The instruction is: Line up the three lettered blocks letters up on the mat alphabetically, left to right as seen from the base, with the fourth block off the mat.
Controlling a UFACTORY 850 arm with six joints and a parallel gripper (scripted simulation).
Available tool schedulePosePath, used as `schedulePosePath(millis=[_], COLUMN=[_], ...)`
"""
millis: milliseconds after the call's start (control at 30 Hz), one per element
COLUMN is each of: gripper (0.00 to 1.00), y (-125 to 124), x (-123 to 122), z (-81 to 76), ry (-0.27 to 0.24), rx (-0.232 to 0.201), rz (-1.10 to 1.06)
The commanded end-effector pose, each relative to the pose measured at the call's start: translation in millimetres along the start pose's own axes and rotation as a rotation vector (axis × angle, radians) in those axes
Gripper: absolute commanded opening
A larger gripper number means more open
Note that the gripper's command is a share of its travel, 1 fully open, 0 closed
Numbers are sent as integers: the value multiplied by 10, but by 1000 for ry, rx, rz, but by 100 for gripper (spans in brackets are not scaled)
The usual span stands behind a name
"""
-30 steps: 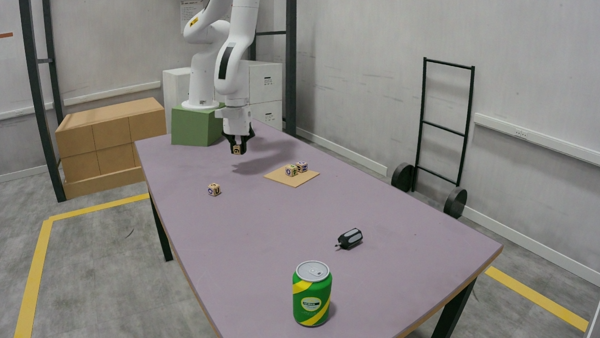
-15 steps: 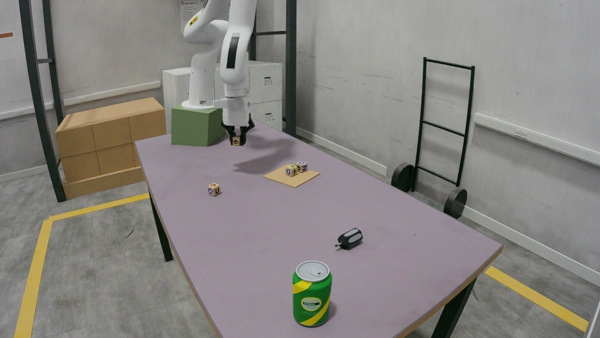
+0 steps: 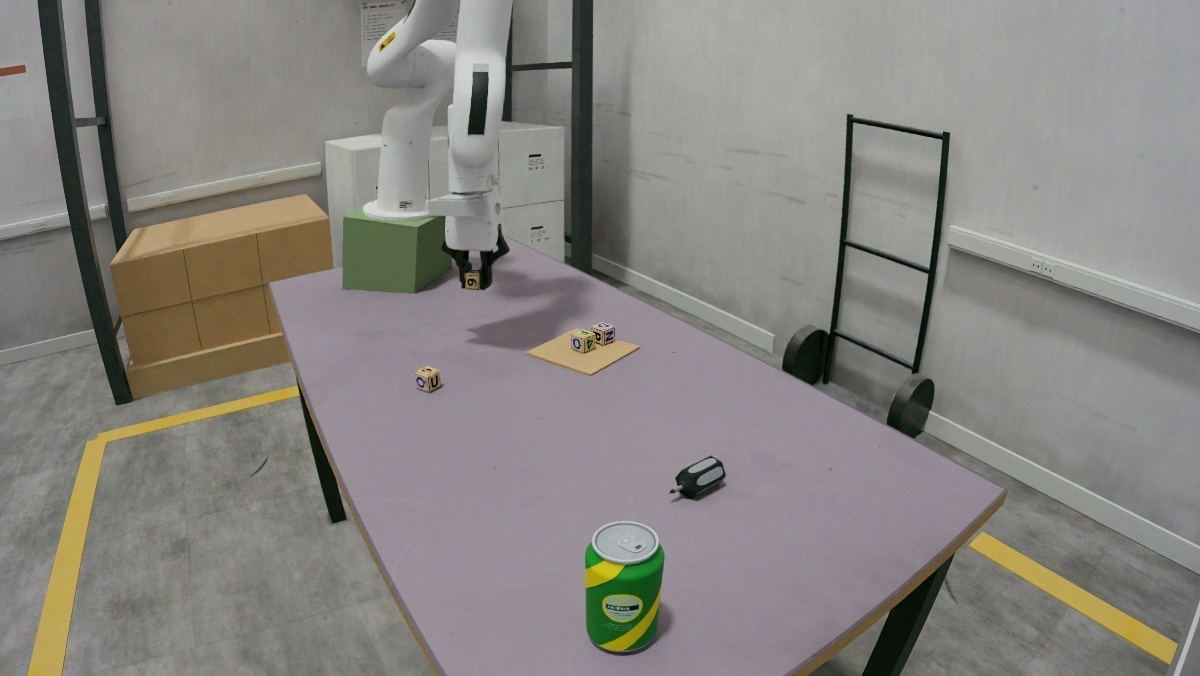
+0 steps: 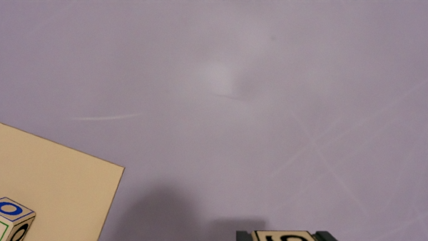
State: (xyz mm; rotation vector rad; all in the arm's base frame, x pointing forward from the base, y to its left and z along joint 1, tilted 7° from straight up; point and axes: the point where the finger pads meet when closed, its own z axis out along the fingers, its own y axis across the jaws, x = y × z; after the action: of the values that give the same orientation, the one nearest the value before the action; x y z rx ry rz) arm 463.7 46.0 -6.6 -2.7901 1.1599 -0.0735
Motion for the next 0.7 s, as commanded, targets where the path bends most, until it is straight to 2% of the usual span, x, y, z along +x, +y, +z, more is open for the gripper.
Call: schedulePosePath(millis=[0,300,667], gripper=[28,28,28], y=[-10,-34,-151], x=[8,14,38], z=[-8,-7,-2], ry=[-8,-8,-9], rx=[-4,-1,14], rz=[-1,-59,-346])
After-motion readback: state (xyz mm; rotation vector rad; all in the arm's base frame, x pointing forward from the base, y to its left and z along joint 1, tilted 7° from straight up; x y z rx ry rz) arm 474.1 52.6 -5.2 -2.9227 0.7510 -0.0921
